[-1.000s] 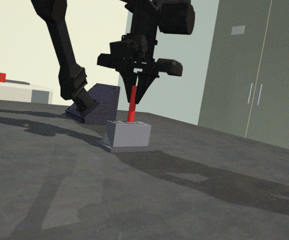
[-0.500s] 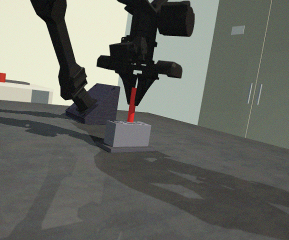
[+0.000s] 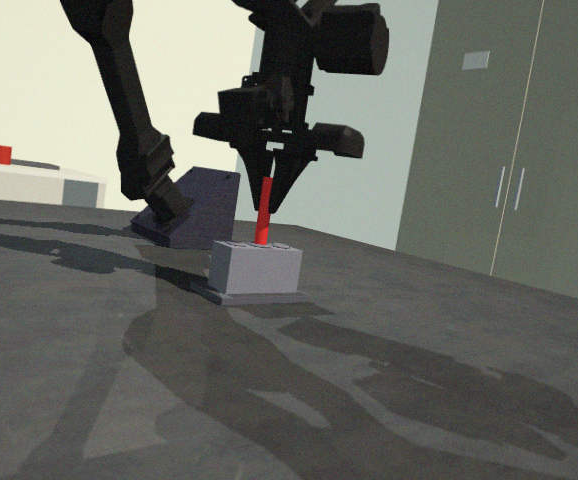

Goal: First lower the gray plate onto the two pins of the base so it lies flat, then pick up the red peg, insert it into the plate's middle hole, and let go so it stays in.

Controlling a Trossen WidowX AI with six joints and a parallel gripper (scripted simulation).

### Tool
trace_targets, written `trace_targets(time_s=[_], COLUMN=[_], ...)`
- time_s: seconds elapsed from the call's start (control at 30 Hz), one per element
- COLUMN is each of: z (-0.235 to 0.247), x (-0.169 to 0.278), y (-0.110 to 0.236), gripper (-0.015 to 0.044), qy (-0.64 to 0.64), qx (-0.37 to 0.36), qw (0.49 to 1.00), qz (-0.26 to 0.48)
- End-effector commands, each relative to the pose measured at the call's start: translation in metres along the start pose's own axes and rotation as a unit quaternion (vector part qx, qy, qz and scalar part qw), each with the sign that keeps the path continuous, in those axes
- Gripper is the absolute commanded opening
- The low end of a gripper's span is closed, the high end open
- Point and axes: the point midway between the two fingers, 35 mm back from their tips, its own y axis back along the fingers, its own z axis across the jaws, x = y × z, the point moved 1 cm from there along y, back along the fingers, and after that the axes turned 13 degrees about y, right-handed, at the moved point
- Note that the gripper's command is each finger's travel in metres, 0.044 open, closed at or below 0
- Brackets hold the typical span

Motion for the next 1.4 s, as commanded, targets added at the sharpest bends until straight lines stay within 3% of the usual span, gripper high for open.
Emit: trace_targets(time_s=[0.0, 0.03, 0.23, 1.37], z=[0.000, 0.000, 0.000, 0.000], x=[0.000, 0.000, 0.000, 0.000], y=[0.000, 0.000, 0.000, 0.019], gripper=[0.0000, 0.0000, 0.0150, 0.0150], qy=[0.000, 0.000, 0.000, 0.003], qx=[0.000, 0.000, 0.000, 0.001], qw=[1.000, 1.000, 1.000, 1.000], qz=[0.000, 0.000, 0.000, -0.002])
